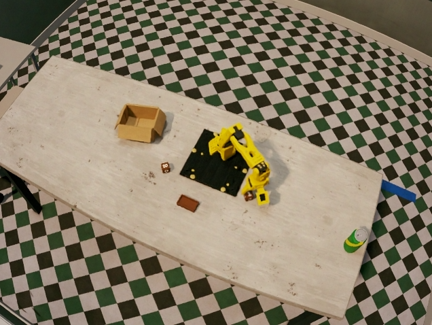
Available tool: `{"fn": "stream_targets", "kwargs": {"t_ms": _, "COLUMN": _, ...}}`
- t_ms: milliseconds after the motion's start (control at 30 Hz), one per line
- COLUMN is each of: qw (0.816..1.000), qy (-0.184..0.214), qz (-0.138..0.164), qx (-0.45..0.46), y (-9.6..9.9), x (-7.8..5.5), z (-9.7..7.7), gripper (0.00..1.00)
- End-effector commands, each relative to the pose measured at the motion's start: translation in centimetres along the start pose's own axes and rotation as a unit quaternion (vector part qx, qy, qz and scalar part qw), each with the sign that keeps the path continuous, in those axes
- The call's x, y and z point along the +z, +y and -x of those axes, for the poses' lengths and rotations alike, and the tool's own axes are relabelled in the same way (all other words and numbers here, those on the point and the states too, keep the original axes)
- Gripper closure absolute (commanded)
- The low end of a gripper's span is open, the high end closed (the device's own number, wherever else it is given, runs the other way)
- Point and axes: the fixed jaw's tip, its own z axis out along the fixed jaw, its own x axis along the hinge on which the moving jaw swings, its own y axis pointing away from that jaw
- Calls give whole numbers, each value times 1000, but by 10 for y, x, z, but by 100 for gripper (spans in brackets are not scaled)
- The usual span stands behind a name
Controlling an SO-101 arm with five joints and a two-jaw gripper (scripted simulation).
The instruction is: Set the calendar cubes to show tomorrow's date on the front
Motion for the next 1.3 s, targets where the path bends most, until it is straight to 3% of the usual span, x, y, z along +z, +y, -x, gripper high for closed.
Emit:
{"fn": "stream_targets", "kwargs": {"t_ms": 0, "qw": 1000, "qy": 10, "qz": -3, "qx": -7, "y": 1, "x": 10, "z": -3, "gripper": 65}}
{"fn": "stream_targets", "kwargs": {"t_ms": 600, "qw": 1000, "qy": 10, "qz": -3, "qx": -7, "y": 1, "x": 31, "z": -4, "gripper": 65}}
{"fn": "stream_targets", "kwargs": {"t_ms": 1267, "qw": 1000, "qy": 10, "qz": -3, "qx": -7, "y": 0, "x": 33, "z": -4, "gripper": 66}}
